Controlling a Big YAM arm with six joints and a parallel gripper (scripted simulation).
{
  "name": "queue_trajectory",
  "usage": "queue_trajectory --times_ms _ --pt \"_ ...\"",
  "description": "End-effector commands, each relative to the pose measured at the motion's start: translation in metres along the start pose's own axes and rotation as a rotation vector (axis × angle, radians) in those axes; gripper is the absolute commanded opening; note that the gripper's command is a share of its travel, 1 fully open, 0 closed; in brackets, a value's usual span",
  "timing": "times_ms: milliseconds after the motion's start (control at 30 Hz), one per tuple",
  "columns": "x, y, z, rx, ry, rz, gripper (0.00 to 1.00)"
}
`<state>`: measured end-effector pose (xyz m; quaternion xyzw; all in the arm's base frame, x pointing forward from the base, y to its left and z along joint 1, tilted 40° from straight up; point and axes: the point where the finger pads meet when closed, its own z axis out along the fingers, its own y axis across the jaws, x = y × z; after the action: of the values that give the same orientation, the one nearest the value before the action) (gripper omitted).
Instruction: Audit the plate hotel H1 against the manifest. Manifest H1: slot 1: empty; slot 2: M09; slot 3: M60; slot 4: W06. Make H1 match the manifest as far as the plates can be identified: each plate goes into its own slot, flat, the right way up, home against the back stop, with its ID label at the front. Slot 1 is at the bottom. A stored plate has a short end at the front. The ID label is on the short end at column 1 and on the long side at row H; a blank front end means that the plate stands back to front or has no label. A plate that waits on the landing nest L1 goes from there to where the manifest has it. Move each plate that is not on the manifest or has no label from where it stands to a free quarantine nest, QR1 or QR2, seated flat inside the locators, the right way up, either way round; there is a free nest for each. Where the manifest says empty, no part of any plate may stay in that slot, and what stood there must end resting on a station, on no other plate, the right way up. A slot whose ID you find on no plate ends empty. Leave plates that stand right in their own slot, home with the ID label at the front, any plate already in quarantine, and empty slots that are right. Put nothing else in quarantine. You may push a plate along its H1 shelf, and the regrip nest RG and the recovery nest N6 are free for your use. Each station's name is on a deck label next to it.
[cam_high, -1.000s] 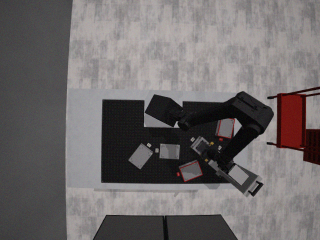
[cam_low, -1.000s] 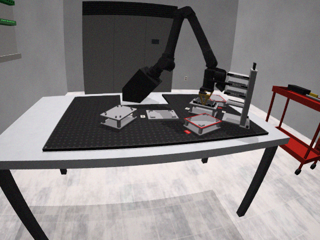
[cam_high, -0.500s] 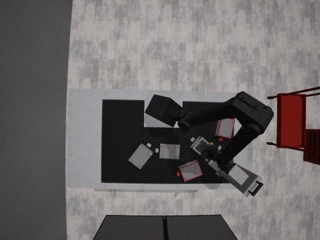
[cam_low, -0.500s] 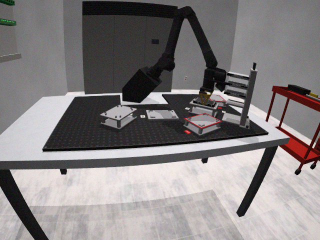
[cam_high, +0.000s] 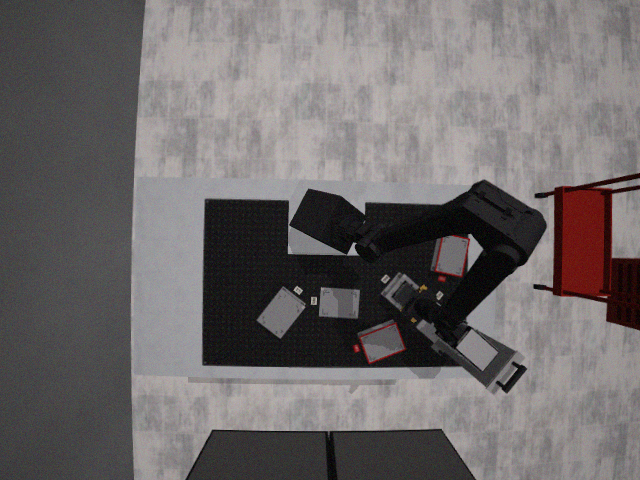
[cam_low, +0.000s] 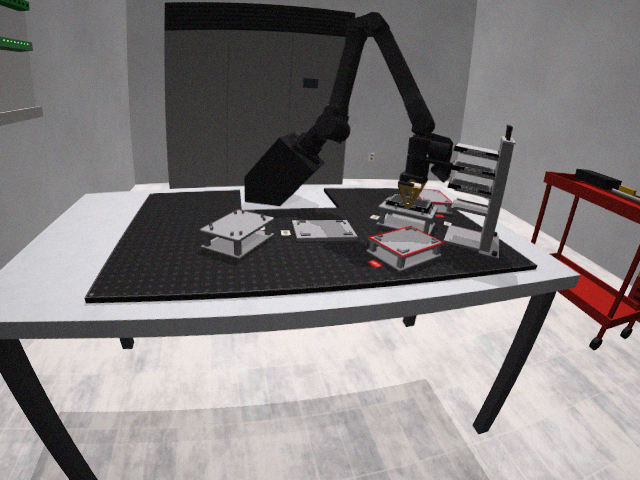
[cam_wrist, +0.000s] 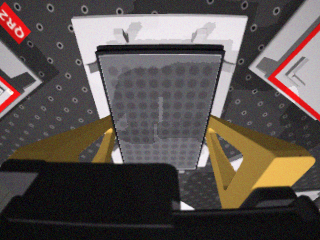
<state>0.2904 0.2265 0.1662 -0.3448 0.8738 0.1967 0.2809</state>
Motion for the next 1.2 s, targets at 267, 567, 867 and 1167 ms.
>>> queue_trajectory --times_ms 267,567,867,1167 --pt "-0.024 -0.003 -0.027 0.012 -0.055 -0.018 0.86" --pt "-0.022 -0.002 -0.035 0.012 -0.052 -0.017 0.86" --pt "-0.024 -0.002 -0.044 0.013 -0.056 -0.019 0.86" --pt "-0.025 -0.002 -0.052 0.014 -0.057 -0.02 0.86"
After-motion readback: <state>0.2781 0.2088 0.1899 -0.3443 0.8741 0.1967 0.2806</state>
